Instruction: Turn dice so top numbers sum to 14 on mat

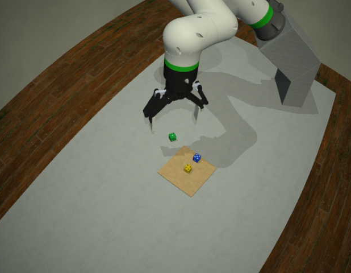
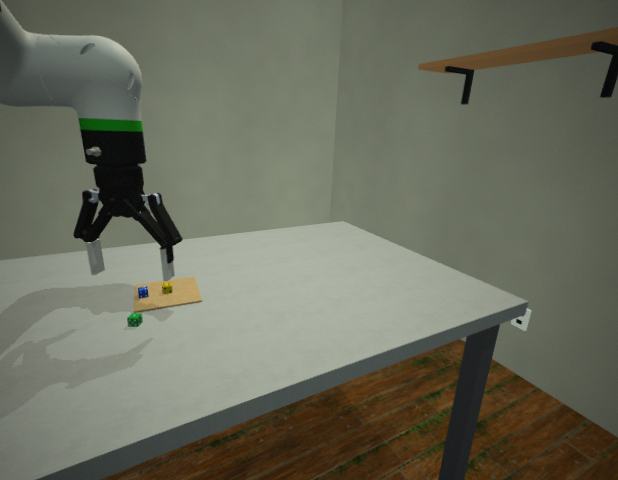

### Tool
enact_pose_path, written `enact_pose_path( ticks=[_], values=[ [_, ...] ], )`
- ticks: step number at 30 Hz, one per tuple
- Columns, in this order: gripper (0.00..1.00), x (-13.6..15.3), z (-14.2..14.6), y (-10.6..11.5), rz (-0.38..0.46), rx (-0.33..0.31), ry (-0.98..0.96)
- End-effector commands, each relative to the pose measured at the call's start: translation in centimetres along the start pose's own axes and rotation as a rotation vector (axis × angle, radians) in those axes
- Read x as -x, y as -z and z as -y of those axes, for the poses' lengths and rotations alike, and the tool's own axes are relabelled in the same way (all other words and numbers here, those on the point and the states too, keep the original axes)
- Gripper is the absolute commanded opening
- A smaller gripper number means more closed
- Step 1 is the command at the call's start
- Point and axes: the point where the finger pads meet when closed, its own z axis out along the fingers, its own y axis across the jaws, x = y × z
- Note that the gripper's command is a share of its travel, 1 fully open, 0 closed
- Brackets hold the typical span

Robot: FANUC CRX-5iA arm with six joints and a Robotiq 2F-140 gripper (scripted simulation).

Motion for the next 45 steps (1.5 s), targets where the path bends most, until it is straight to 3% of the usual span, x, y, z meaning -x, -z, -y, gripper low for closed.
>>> enact_pose_path(
  ticks=[1, 3, 4, 45],
  values=[
    [1.0, 1.35, 0.09, -0.04, -0.01, -0.011, 0.12],
    [1.0, 1.43, 0.1, -0.05, -0.01, -0.011, 0.127],
    [0.21, 1.43, 0.1, -0.05, -0.01, -0.011, 0.127],
    [0.21, 1.43, 0.1, -0.09, -0.01, -0.011, 0.127]
  ],
)
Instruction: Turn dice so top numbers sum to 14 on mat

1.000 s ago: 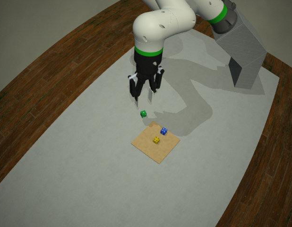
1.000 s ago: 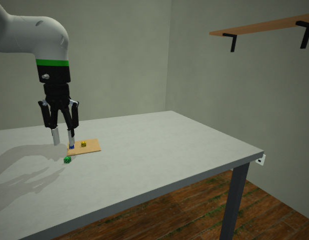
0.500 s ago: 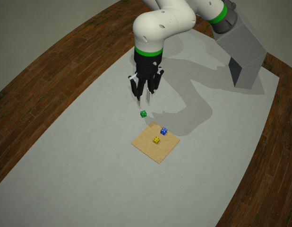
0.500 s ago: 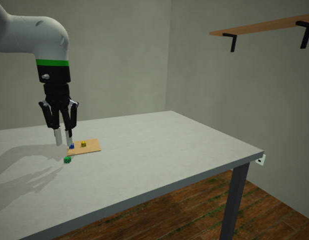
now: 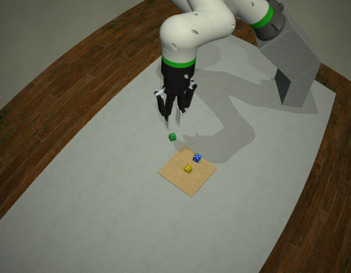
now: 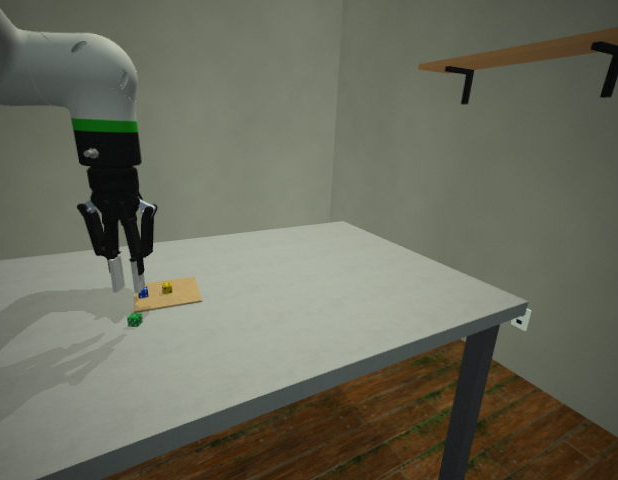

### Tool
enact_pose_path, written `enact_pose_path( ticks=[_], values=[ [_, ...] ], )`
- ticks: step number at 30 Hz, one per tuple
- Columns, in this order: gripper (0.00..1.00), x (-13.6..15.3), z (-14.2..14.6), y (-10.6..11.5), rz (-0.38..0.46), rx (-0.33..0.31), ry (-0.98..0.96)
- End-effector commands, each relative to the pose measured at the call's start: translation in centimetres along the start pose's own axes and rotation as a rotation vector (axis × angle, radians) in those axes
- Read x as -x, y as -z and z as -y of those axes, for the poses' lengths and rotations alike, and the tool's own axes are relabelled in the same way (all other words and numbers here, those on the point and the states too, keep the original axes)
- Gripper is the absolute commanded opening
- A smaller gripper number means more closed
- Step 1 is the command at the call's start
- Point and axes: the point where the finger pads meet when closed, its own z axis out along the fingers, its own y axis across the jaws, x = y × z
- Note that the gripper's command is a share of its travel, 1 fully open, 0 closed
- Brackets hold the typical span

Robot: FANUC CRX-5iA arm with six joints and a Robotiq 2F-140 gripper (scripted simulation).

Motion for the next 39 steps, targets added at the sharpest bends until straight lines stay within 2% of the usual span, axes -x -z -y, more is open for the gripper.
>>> enact_pose_path(
  ticks=[1, 16, 39],
  values=[
    [0.21, 0.0, 0.0, 0.0, 0.0, 0.0, 0.0],
    [0.21, 0.0, 0.0, -1.1, 0.0, 0.0, 0.0],
    [0.21, 0.0, 0.0, -4.2, 0.0, 0.0, 0.0]
  ],
)
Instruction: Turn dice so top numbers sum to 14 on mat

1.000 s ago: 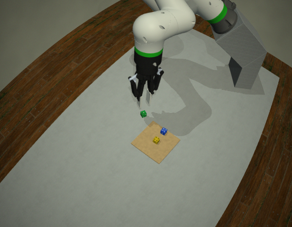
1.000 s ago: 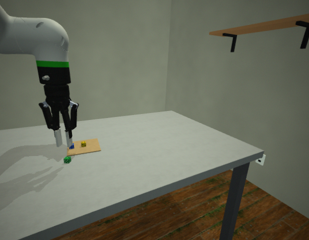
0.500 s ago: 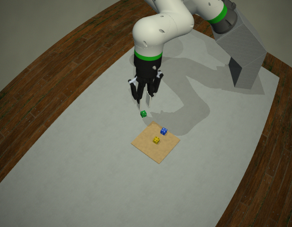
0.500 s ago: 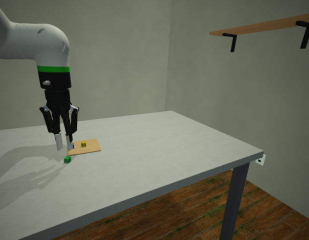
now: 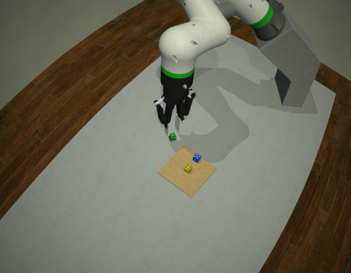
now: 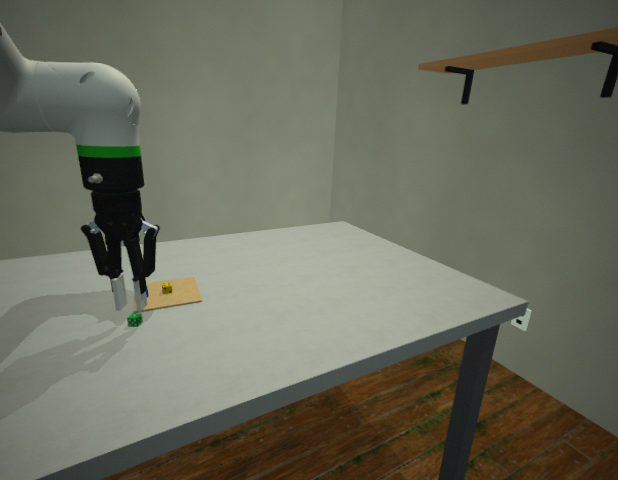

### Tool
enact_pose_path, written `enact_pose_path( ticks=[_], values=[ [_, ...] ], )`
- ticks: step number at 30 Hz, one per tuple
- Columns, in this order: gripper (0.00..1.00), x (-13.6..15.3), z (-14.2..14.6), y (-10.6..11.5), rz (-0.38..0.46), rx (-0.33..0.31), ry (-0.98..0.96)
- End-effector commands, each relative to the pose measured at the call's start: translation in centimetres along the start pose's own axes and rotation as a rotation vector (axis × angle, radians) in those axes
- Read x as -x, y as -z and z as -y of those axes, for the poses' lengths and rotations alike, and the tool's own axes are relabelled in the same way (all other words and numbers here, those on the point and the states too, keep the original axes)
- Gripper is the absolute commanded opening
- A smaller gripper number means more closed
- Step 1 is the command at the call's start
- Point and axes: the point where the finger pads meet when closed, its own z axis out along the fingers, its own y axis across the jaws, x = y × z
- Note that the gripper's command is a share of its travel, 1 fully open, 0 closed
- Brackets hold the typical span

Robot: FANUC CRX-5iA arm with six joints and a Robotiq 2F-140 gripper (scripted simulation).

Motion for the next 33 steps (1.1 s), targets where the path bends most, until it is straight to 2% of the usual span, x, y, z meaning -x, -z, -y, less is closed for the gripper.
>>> enact_pose_path(
  ticks=[1, 9, 33],
  values=[
    [0.21, -0.02, -0.02, -0.39, 0.0, 0.001, 0.0],
    [0.21, -0.02, -0.02, -1.05, 0.0, 0.001, 0.0],
    [0.21, -0.02, -0.02, -1.23, 0.0, 0.001, 0.0]
  ],
)
